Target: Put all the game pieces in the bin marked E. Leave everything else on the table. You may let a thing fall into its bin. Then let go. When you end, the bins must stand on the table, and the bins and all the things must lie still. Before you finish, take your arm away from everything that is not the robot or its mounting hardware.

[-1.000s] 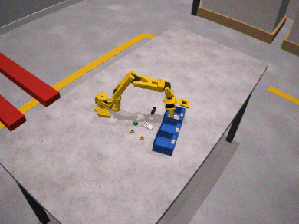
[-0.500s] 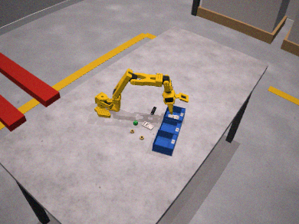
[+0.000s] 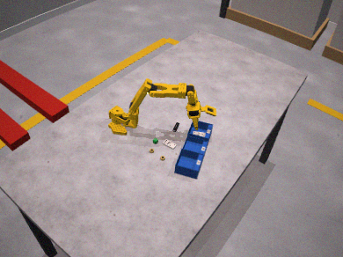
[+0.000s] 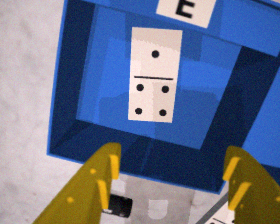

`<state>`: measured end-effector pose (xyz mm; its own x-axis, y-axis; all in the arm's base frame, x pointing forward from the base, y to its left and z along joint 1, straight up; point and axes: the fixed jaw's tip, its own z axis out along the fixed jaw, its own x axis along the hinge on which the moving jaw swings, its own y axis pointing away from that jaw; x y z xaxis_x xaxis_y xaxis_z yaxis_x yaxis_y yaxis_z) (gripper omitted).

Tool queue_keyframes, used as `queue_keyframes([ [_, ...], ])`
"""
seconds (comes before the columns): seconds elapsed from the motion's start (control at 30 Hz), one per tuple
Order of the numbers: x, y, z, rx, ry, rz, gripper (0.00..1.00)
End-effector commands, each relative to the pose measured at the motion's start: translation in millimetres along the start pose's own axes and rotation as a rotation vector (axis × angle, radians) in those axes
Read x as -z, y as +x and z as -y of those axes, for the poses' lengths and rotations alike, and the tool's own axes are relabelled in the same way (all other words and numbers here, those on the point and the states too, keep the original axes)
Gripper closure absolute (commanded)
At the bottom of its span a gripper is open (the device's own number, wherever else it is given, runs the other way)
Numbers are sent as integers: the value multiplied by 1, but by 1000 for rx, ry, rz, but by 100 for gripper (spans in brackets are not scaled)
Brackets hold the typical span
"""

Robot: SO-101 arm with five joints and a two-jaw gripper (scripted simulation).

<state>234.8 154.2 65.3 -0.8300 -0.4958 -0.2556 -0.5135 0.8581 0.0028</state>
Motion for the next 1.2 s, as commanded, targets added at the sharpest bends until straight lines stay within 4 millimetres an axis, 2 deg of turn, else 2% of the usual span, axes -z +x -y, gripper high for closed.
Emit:
queue_keyframes([
  [0.0,18,-11,-2,17,-4,82,77],
  [0.33,18,-11,-2,16,-3,81,77],
  [0.5,19,-5,5,-25,4,59,76],
  [0.77,22,29,36,-225,35,-47,74],
  [0.83,22,29,36,-225,35,-47,74],
  [1.03,24,62,55,-390,58,-133,72],
  [1.17,24,75,60,-453,66,-165,71],
])
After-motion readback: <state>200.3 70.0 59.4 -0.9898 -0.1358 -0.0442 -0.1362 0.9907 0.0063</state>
